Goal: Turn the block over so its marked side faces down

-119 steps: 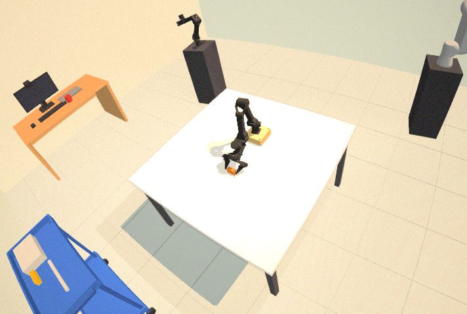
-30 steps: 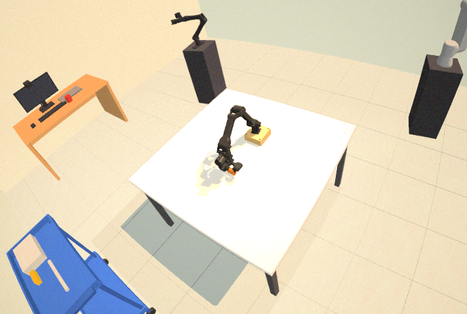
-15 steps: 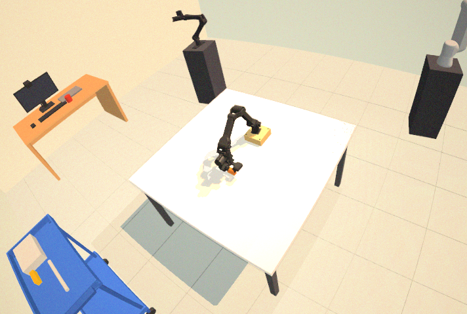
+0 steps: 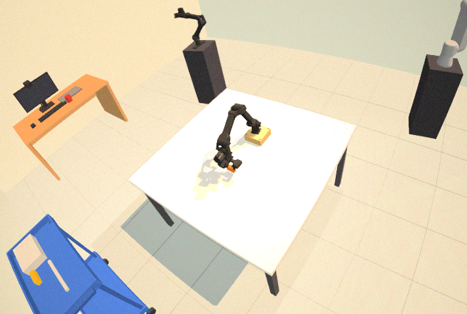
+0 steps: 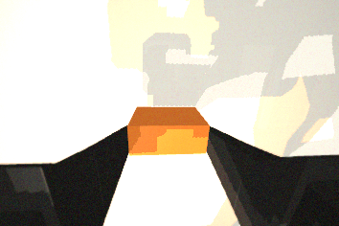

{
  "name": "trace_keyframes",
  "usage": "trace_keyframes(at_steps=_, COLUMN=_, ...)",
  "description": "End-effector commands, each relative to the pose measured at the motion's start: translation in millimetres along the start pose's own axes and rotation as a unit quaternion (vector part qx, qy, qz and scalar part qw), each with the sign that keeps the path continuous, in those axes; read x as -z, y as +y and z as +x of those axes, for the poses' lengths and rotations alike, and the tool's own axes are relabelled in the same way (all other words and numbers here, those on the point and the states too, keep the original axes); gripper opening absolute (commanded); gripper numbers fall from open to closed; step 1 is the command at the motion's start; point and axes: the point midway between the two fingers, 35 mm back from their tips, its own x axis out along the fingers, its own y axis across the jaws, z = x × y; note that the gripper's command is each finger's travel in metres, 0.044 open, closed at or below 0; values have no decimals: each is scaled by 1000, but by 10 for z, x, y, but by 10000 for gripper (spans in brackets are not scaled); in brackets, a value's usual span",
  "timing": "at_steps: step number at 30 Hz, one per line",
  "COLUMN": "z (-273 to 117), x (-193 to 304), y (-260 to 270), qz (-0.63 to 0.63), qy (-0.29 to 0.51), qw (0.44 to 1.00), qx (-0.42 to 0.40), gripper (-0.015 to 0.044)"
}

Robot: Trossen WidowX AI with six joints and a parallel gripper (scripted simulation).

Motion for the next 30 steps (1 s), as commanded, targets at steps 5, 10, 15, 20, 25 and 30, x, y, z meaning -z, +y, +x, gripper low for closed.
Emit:
trace_keyframes(at_steps=5, z=44, x=-35, y=10, qz=-4, qy=-46, qw=999, qx=0, gripper=0)
trace_keyframes(at_steps=10, z=83, x=-47, y=13, qz=-5, qy=-83, qw=997, qx=0, gripper=0)
trace_keyframes(at_steps=15, z=112, x=-51, y=15, qz=-5, qy=-120, qw=993, qx=0, gripper=0)
trace_keyframes(at_steps=20, z=132, x=-46, y=17, qz=-5, qy=-156, qw=988, qx=0, gripper=0)
trace_keyframes(at_steps=25, z=142, x=-31, y=16, qz=-5, qy=-192, qw=981, qx=0, gripper=0)
trace_keyframes(at_steps=30, z=143, x=-6, y=14, qz=-4, qy=-228, qw=974, qx=0, gripper=0)
